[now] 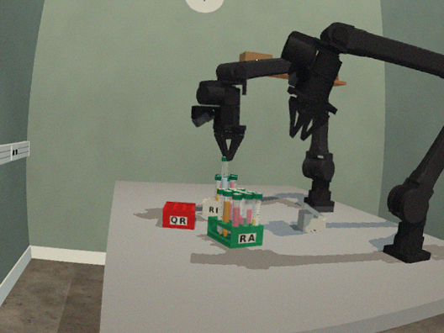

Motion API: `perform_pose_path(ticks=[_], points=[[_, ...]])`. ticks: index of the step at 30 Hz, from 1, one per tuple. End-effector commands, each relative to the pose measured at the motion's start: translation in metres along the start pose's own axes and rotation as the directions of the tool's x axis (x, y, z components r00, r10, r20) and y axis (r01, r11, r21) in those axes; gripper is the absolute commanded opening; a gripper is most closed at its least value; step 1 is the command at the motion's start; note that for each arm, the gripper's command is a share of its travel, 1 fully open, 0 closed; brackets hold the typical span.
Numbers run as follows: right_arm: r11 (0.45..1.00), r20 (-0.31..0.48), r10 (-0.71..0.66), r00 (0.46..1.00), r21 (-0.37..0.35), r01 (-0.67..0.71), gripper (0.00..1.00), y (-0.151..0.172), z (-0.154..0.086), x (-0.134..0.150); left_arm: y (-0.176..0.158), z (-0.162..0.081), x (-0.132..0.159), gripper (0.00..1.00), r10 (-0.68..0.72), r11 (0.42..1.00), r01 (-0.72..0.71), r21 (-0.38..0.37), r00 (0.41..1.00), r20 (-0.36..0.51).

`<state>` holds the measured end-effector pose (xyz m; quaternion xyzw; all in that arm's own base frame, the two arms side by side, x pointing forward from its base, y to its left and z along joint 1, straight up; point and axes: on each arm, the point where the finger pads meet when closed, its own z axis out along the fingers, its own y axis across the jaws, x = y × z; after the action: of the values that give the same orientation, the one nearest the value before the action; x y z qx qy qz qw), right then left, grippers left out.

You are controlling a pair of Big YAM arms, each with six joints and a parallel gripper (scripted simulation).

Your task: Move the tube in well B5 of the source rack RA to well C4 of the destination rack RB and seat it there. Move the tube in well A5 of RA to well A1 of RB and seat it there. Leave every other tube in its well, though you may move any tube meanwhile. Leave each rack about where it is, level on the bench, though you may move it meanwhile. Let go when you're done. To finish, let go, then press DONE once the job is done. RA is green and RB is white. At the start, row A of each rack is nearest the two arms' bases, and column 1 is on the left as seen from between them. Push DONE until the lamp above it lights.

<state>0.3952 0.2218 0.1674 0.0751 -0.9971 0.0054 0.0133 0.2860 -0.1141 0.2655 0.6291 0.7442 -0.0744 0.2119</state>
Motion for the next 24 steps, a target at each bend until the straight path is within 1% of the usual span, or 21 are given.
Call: perform_pose_path(ticks=[1, 2, 3, 6, 16, 18, 19, 20, 24], points=[[1.000, 0.041, 0.003, 0.999, -0.012, -0.002, 0.00, -0.010, -0.024, 0.001, 0.009, -0.012, -0.009, 0.30, 0.012, 0.999, -0.012, -0.032, 1.000, 0.014], [1.000, 0.079, 0.004, 0.997, -0.026, -0.002, 0.00, -0.008, -0.039, -0.008, 0.009, -0.012, -0.009, 0.30, 0.012, 0.999, -0.012, -0.032, 1.000, 0.014], [1.000, 0.049, 0.003, 0.999, -0.015, -0.002, 0.00, -0.014, -0.024, 0.004, 0.009, -0.012, -0.009, 0.30, 0.012, 0.999, -0.012, -0.032, 1.000, 0.014], [1.000, 0.063, 0.003, 0.998, -0.020, -0.002, 0.00, -0.019, -0.023, 0.008, 0.009, -0.012, -0.009, 0.30, 0.012, 0.999, -0.012, -0.032, 1.000, 0.014], [1.000, 0.056, 0.003, 0.998, -0.017, -0.002, 0.00, -0.040, -0.019, 0.035, 0.009, -0.012, -0.009, 0.30, 0.012, 0.999, -0.012, -0.032, 1.000, 0.014], [1.000, 0.056, 0.003, 0.998, -0.017, -0.002, 0.00, -0.040, -0.019, 0.035, 0.009, -0.012, -0.009, 0.30, 0.012, 0.999, -0.012, -0.032, 1.000, 0.014], [1.000, 0.086, 0.004, 0.996, -0.026, -0.002, 0.00, -0.039, -0.032, 0.029, 0.009, -0.012, -0.009, 0.30, 0.012, 0.999, -0.012, -0.032, 1.000, 0.014], [1.000, 0.052, 0.003, 0.999, -0.016, -0.002, 0.00, -0.044, -0.019, 0.042, 0.009, -0.012, -0.009, 0.30, 0.012, 0.999, -0.012, -0.032, 1.000, 0.014], [1.000, 0.050, 0.003, 0.999, -0.015, -0.002, 0.00, -0.053, -0.018, 0.052, 0.009, -0.012, -0.009, 0.30, 0.012, 0.999, -0.012, -0.032, 1.000, 0.014]])
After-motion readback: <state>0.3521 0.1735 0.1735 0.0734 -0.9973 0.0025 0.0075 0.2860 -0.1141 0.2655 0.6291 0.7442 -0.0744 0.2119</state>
